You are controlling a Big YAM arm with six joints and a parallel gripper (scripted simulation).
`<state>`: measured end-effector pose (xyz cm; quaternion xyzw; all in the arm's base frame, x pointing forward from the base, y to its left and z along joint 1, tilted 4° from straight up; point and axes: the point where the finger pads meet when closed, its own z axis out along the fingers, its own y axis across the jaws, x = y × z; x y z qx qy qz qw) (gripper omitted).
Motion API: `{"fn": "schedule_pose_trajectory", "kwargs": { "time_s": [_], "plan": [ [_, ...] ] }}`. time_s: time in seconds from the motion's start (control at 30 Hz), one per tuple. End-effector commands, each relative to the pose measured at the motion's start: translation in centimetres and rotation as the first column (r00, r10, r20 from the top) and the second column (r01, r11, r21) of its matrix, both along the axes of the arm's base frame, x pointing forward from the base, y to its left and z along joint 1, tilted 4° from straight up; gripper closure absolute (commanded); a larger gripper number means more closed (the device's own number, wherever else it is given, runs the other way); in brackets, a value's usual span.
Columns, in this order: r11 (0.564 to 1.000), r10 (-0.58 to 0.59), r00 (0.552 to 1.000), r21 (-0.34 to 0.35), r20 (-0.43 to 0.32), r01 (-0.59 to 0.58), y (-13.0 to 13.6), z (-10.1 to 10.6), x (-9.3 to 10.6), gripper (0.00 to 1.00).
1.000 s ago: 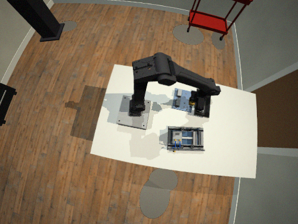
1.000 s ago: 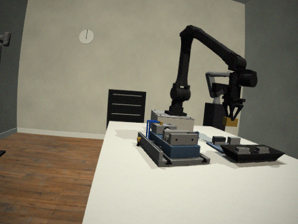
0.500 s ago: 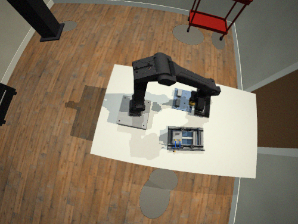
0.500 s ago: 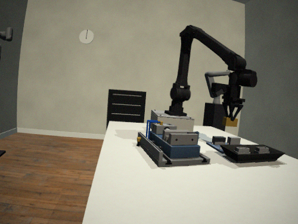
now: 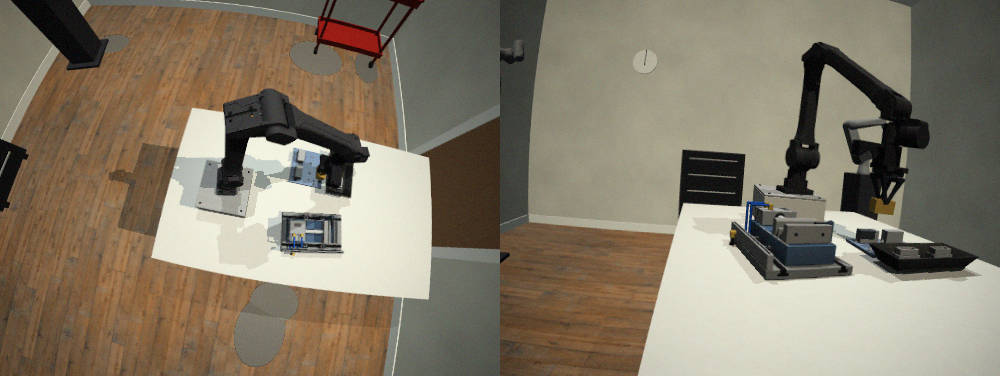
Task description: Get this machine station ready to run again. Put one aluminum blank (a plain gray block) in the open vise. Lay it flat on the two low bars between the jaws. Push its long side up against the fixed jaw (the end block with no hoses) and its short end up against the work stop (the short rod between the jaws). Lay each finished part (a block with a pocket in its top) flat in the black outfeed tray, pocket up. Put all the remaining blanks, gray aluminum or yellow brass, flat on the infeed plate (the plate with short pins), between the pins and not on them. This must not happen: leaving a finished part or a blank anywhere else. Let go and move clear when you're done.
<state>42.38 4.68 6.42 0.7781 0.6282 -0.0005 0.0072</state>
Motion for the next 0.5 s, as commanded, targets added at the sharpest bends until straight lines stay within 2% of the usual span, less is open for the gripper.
{"fn": "schedule_pose_trajectory", "kwargs": {
  "time_s": [0.0, 0.47],
  "plan": [
    [0.999, -0.009, 0.99, 0.038, 0.139, 0.004, 1.01, 4.94, 3.36, 1.0],
    [0.999, -0.008, 0.992, 0.036, 0.125, 0.004, 1.22, 5.34, 3.21, 1.0]
  ]
}}
